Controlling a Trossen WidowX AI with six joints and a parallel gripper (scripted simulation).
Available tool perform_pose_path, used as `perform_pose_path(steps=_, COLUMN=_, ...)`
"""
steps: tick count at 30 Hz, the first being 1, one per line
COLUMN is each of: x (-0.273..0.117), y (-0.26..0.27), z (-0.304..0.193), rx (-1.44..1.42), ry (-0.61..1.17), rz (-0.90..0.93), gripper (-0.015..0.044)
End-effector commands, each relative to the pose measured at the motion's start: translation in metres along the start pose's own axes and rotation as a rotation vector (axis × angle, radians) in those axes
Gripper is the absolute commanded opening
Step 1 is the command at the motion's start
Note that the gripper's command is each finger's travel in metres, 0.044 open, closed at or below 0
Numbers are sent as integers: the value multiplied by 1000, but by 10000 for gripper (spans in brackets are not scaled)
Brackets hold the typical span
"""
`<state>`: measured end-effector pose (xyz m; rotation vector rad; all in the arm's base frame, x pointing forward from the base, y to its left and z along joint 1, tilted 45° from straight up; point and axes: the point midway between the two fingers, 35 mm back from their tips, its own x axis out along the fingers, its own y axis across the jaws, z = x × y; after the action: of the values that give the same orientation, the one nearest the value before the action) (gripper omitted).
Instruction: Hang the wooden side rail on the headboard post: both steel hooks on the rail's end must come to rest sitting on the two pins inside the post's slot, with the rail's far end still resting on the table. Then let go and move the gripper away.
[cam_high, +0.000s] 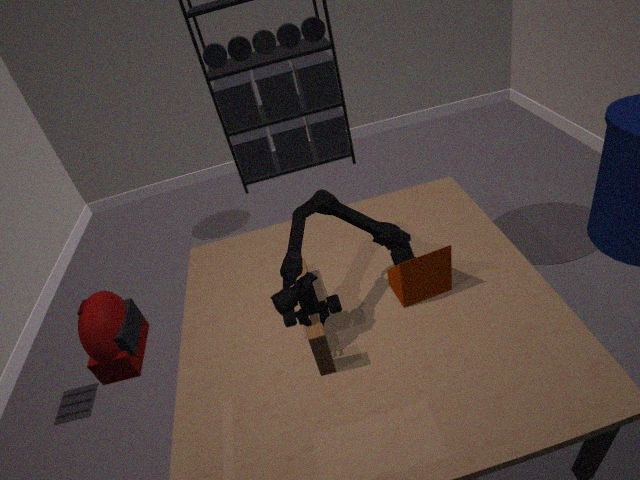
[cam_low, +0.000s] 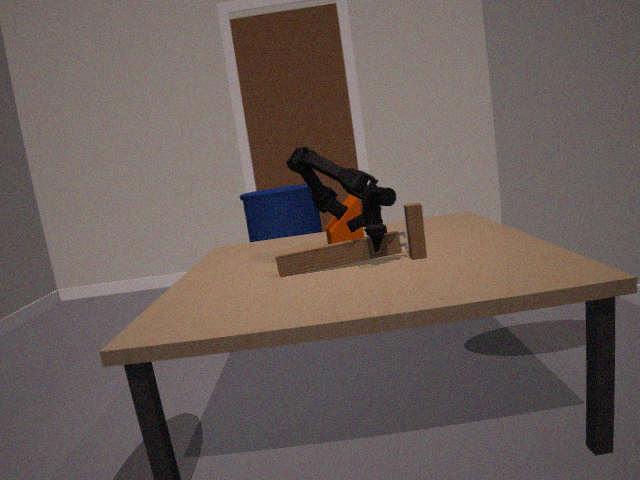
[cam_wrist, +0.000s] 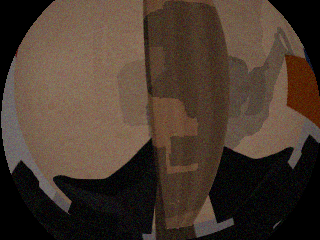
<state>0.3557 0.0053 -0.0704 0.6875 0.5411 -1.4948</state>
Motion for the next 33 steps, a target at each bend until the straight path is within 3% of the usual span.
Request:
perform_pose_path(steps=1, x=-9, y=2, z=-2, rx=0, ry=6, rz=19, gripper=0)
perform_pose_path(steps=33, x=-7, y=4, z=-5, rx=1, ry=6, rz=20, gripper=0)
